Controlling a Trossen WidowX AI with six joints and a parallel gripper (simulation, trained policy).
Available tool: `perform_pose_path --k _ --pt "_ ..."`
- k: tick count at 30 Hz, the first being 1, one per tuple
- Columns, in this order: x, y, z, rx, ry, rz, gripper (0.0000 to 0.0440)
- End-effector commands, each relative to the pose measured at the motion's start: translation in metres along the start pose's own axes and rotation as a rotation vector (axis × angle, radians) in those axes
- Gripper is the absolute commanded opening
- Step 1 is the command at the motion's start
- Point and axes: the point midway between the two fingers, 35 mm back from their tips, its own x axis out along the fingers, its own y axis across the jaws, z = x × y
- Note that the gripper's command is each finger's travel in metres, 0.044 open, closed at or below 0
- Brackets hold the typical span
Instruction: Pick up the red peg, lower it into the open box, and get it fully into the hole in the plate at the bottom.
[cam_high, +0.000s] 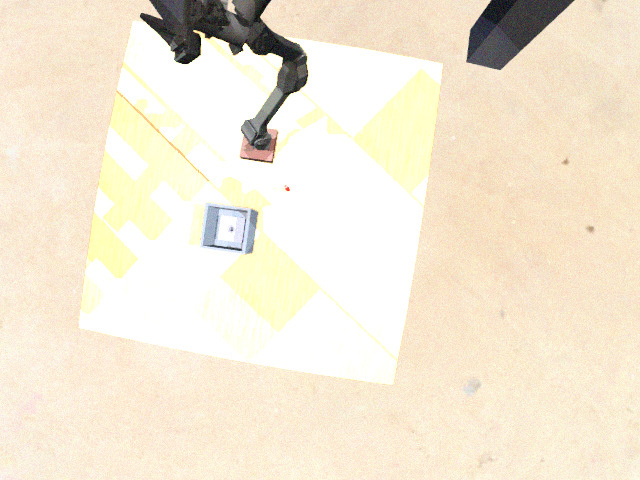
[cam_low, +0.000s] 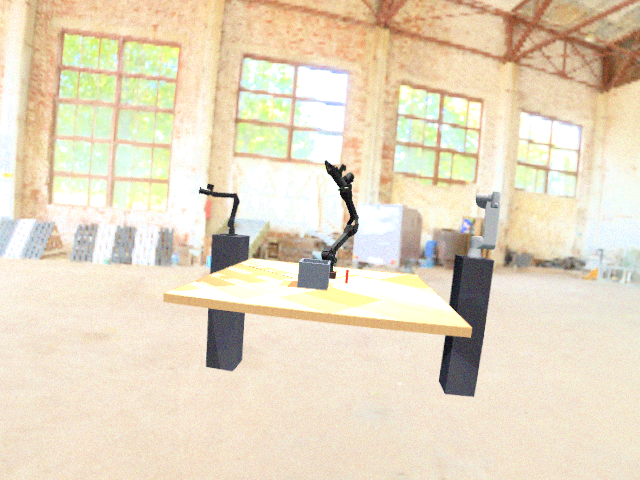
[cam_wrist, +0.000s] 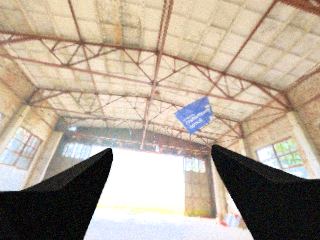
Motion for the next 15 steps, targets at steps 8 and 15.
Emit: perform_pose_path --k 8,15 --pt "0.002 0.026 -0.043 -0.036 0.163 0.094 0.0440" --pt "0.003 0.059 -0.082 0.009 0.296 0.202 0.0440"
